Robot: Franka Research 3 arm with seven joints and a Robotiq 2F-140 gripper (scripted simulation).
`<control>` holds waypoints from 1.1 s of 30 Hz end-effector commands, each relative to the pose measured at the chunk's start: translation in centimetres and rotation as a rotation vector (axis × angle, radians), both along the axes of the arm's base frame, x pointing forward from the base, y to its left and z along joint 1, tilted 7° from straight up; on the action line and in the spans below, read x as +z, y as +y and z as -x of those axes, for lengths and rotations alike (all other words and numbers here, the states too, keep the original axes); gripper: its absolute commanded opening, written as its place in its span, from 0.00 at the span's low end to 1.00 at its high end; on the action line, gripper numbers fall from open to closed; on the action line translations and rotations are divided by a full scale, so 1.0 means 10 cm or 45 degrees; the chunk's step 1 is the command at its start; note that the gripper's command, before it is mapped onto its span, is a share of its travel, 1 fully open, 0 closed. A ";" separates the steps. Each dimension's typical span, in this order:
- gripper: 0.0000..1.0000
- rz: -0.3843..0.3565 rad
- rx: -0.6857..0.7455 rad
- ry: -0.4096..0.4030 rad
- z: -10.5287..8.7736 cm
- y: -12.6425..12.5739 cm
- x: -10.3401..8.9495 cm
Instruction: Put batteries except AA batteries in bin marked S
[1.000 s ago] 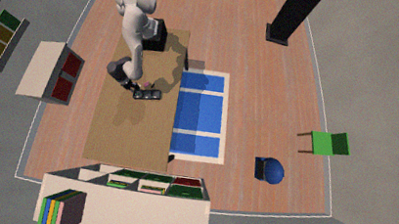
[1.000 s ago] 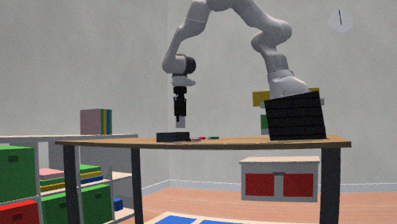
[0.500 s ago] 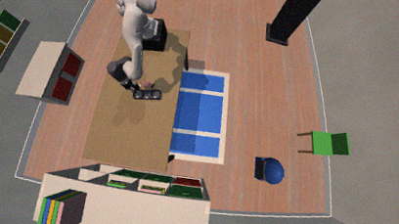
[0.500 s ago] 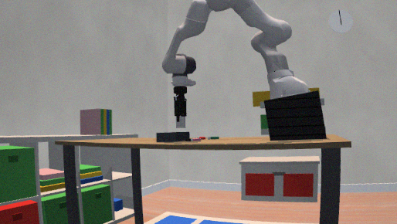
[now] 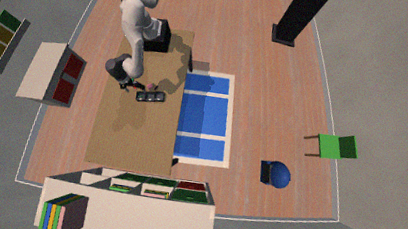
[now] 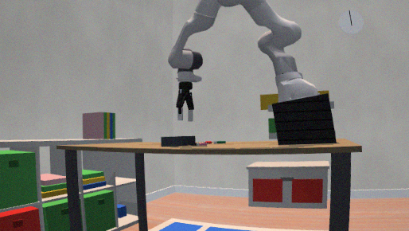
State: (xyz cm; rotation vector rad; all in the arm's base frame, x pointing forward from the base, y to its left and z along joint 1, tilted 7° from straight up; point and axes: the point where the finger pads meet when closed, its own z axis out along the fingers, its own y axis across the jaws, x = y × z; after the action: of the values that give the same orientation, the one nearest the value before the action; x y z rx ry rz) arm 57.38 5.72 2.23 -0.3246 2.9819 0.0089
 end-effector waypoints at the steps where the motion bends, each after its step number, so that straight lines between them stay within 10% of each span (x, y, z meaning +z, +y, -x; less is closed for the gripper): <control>1: 1.00 0.001 -0.021 0.018 0.06 0.00 0.09; 21: 1.00 0.001 -0.021 0.018 0.15 -0.01 0.80; 33: 1.00 0.001 -0.021 0.018 0.15 -0.01 0.80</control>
State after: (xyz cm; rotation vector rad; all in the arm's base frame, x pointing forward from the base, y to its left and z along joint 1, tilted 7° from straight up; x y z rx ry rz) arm 56.17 5.65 10.33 -0.3195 2.9885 0.0080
